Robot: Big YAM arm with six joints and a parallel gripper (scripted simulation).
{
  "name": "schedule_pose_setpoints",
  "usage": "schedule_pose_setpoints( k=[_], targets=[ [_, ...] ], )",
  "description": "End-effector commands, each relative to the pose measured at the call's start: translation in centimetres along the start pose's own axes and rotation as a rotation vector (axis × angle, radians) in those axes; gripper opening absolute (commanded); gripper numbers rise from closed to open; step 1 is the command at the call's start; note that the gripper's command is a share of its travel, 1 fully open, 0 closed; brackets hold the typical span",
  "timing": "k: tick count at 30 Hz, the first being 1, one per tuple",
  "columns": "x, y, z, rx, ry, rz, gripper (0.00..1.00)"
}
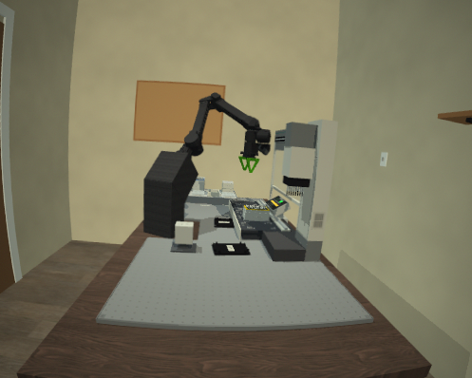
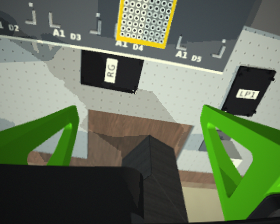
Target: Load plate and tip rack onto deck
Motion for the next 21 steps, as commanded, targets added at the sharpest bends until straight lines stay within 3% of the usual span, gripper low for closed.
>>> schedule_pose_setpoints(
  k=[1, 5, 8, 21],
  targets=[
    [-0.13, -0.99, -0.67, -0.038, -0.020, -0.136, 1.00],
    [0.05, -1.85, -0.32, -0.032, -0.018, -0.182, 1.00],
    [-0.04, -0.89, -0.51, -0.035, -0.021, -0.253, 1.00],
    [-0.02, -0.92, -0.51, -0.032, -0.024, -0.472, 1.00]
  ],
)
Point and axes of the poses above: the point where the finger pads meet when closed, its own z axis out along the fingers, its own x axis across the jaws, y = z × x, the point moved 10 cm from there along -z, back along the fingers, and after that the axes turned 10 degrees about z, right-handed, at the moved point
